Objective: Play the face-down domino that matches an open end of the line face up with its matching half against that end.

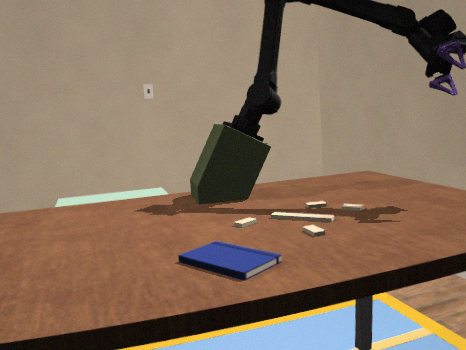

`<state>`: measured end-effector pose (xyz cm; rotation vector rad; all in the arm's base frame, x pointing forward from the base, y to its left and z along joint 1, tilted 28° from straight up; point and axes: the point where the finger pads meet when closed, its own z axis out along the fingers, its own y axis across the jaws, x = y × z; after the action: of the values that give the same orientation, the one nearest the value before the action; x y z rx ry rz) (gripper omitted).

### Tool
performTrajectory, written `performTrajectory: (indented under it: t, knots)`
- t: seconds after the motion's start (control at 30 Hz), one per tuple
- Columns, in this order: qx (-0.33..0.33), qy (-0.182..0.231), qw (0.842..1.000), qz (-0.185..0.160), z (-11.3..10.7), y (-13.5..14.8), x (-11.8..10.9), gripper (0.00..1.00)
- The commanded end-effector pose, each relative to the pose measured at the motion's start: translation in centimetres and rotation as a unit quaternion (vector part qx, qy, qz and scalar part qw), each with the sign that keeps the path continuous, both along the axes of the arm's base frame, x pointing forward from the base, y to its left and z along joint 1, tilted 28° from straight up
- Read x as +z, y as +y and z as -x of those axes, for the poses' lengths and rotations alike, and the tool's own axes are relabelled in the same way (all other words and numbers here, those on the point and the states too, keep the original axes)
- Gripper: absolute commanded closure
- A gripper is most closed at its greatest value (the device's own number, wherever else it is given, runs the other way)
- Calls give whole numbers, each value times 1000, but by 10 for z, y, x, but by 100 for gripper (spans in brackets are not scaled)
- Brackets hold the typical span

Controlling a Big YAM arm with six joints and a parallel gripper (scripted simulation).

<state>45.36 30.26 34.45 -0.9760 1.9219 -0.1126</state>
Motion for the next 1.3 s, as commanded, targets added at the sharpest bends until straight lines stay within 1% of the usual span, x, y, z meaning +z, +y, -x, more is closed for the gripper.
performTrajectory:
  t: [0.0, 0.1, 0.33, 0.37, 0.67, 0.9, 0.93, 1.23, 1.27]
  knots:
    - [-43, -32, 997, -55, -17, -33, 37, 0]
    - [-63, -44, 994, -84, -28, -49, 50, 0]
    - [-63, -44, 994, -84, -28, -49, 50, 0]
    - [-60, -31, 996, -60, -29, -50, 31, 0]
    - [-63, -44, 994, -83, -28, -49, 50, 0]
    - [-63, -44, 994, -83, -28, -49, 50, 0]
    - [-68, -34, 995, -72, -31, -57, 35, 0]
    - [-121, -80, 978, -153, -53, -110, 75, 0]
    - [-121, -80, 978, -153, -53, -110, 75, 0]
